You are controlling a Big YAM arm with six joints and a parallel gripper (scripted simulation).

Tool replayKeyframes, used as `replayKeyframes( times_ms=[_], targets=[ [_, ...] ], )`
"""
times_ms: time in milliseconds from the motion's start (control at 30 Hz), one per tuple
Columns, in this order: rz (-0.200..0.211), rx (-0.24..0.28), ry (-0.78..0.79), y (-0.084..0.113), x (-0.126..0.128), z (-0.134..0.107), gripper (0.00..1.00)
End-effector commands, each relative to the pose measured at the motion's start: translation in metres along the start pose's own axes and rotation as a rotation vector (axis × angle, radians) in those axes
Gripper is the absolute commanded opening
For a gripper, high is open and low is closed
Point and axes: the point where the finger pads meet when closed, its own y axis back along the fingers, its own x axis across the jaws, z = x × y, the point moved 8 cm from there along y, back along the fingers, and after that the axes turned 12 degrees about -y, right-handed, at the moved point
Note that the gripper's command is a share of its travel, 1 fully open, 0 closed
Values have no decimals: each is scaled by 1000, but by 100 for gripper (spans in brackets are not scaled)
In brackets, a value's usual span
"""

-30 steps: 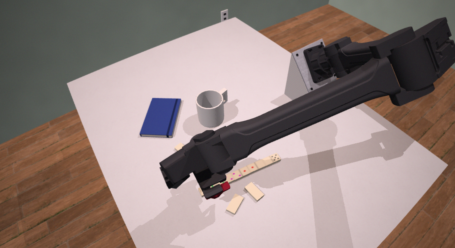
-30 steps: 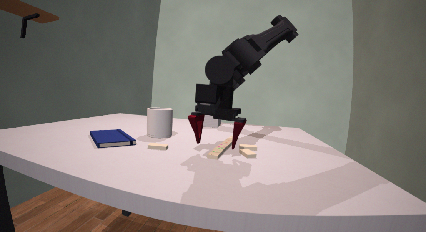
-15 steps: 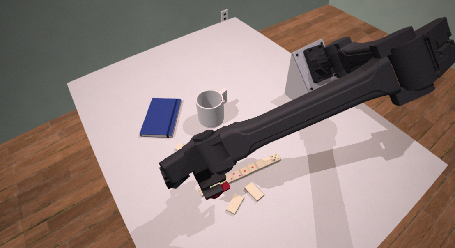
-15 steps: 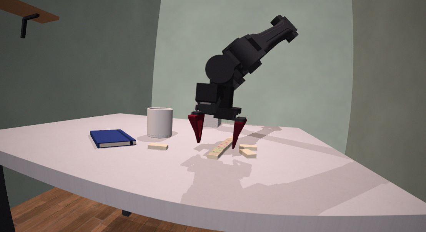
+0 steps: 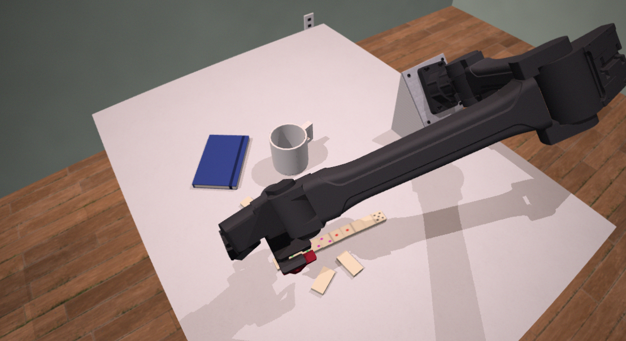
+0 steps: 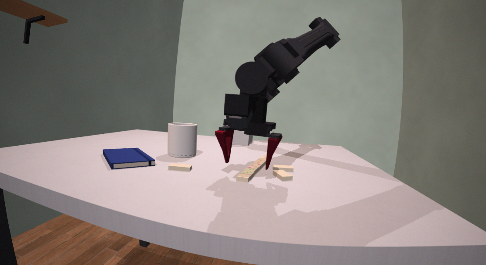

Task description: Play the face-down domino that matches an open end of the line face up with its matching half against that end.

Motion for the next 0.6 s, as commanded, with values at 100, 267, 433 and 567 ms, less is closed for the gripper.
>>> replayKeyframes(
  times_ms=[100,267,433,567],
  targets=[
    [26,-53,29,28,13,12,94],
    [12,-27,14,40,5,6,94],
    [23,-48,28,83,10,10,94],
    [25,-52,31,91,11,11,94]
  ],
)
